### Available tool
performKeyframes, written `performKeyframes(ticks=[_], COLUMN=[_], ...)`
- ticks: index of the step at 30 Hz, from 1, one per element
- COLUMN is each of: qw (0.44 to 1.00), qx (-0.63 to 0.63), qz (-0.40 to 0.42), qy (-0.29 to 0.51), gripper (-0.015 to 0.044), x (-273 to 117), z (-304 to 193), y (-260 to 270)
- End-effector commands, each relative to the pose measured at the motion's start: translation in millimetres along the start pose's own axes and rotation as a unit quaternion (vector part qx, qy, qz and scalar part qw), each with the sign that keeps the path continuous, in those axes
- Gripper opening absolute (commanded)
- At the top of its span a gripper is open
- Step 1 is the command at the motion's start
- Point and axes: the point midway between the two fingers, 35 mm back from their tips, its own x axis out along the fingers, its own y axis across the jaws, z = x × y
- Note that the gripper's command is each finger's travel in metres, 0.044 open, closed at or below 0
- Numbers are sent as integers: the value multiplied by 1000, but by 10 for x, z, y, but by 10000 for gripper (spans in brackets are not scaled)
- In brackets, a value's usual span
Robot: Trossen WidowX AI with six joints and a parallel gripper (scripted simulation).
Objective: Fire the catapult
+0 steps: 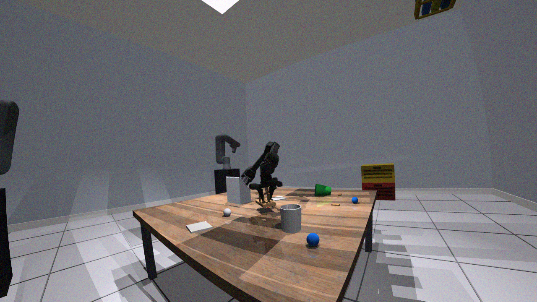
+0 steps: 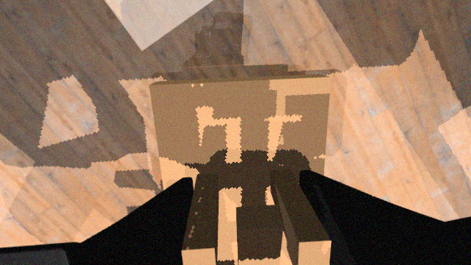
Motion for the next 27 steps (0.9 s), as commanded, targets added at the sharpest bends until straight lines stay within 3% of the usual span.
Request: performKeyframes(ticks=[1, 27], qw=[1000, 1000], qx=[4, 3], qz=[2, -1], qy=[-5, 3], gripper=[0, 0], x=[17, 388], z=[15, -2], y=[-11, -7])
